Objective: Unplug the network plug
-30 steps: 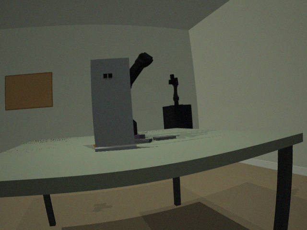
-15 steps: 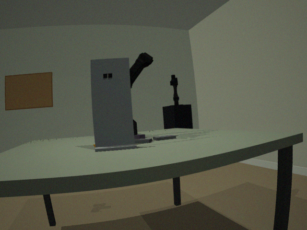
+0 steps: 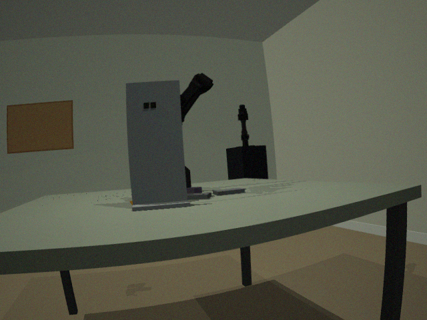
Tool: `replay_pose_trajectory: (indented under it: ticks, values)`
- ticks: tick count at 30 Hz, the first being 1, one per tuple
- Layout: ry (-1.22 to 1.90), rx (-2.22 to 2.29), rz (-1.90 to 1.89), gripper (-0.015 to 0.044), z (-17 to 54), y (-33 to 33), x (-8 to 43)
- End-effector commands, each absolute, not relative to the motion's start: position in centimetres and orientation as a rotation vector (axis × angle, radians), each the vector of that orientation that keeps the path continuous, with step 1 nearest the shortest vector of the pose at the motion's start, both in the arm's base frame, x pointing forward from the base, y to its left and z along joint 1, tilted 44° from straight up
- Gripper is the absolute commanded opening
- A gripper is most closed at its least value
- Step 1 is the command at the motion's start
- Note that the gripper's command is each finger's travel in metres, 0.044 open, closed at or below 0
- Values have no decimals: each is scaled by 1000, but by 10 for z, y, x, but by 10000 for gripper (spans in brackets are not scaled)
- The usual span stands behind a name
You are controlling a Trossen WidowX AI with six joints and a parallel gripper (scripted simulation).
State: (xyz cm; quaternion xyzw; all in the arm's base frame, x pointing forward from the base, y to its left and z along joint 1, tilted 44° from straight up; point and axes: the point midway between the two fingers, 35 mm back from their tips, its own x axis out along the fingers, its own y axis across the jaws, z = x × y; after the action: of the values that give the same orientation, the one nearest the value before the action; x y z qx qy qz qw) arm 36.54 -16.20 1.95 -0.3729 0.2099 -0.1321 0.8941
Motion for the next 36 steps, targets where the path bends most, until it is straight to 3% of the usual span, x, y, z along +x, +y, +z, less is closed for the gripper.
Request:
replay_pose_trajectory:
  ticks: [1,13,16,28,36]
  values:
    - [442,-768,-277,156,16,-164,372]
    - [441,-768,-277,156,15,-167,387]
    - [441,-768,-277,77,15,-167,387]
    - [441,-768,-277,0,15,-167,387]
    - [441,-768,-277,0,16,-166,385]
